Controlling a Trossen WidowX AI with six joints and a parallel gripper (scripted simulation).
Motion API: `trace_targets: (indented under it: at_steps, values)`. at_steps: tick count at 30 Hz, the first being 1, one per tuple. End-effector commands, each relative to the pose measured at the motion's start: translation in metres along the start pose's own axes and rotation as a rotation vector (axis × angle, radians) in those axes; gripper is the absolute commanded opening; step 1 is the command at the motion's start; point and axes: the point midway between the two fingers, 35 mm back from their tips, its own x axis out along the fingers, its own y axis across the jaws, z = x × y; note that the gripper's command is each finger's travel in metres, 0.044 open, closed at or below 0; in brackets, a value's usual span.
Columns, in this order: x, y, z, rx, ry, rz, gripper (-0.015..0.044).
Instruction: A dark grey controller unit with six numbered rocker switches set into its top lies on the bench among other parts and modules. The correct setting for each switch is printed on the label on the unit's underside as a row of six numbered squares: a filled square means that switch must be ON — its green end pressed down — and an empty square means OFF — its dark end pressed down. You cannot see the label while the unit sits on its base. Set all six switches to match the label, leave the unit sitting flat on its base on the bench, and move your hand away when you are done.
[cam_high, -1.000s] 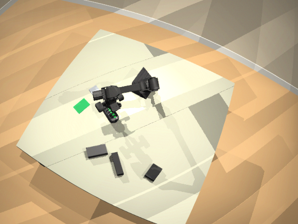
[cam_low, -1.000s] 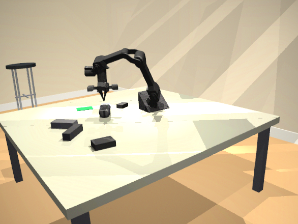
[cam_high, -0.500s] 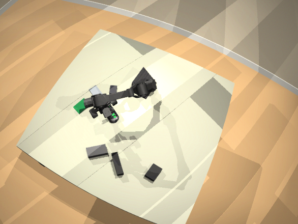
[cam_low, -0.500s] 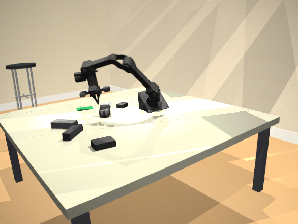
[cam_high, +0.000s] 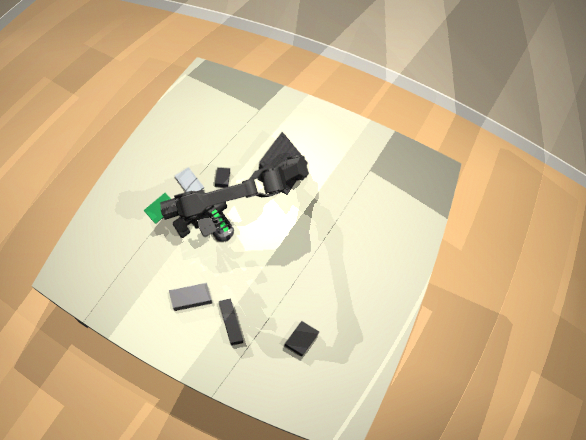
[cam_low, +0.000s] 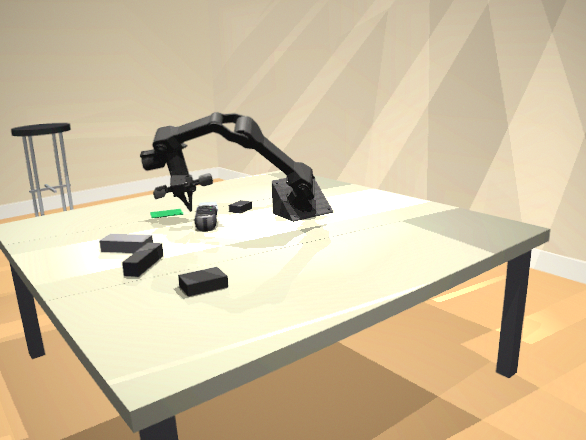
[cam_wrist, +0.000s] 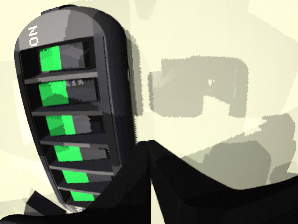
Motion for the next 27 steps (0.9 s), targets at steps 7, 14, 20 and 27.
trace_targets:
  at_steps: [7, 14, 20, 27]
  values:
    - [0.021, -0.004, 0.000, 0.005, -0.004, 0.005, 0.0000]
    - [0.035, -0.006, 0.000, 0.004, -0.005, 0.005, 0.0000]
    - [0.037, -0.007, 0.000, 0.004, -0.005, 0.005, 0.0000]
    - [0.038, -0.004, 0.000, 0.004, -0.005, 0.006, 0.0000]
